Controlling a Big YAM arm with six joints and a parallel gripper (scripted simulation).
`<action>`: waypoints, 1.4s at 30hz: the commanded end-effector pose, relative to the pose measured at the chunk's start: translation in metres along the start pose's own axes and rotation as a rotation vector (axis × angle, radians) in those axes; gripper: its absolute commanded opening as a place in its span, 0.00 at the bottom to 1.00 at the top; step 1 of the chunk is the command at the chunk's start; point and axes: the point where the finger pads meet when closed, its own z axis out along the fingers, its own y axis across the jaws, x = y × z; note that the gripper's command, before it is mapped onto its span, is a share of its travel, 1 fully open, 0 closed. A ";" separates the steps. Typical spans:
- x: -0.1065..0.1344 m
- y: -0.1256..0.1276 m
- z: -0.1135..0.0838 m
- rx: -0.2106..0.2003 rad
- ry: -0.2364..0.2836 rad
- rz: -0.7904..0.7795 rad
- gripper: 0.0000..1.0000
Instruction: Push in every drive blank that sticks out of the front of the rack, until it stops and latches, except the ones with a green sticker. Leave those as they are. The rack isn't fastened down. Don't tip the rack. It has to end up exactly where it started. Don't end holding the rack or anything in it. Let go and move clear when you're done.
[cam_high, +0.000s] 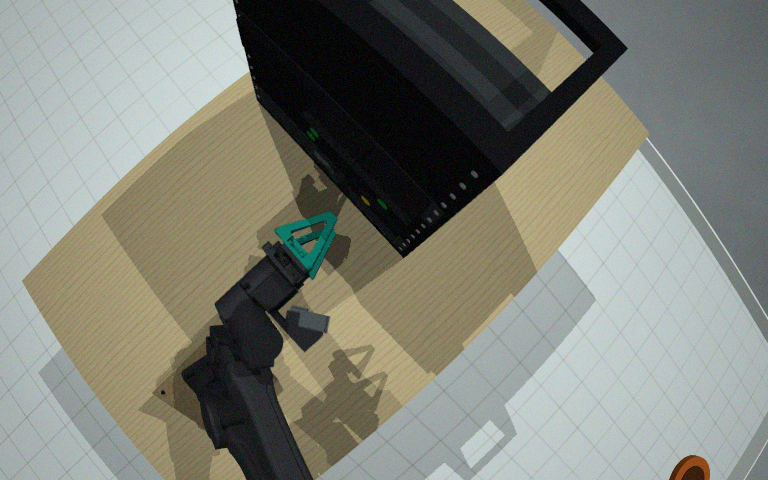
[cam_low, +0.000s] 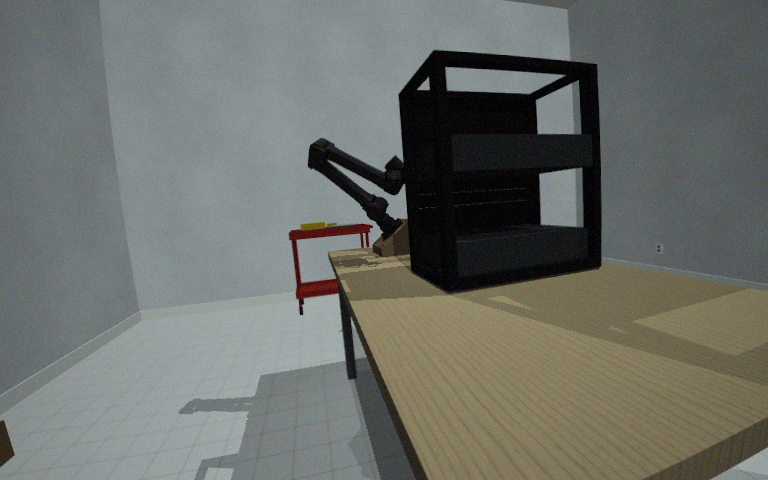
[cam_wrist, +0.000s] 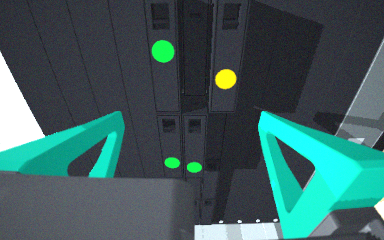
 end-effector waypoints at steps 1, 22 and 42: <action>-0.011 -0.002 0.001 0.015 0.000 0.005 1.00; -0.025 0.004 -0.001 0.003 0.006 0.011 1.00; -0.025 0.004 -0.001 0.003 0.006 0.011 1.00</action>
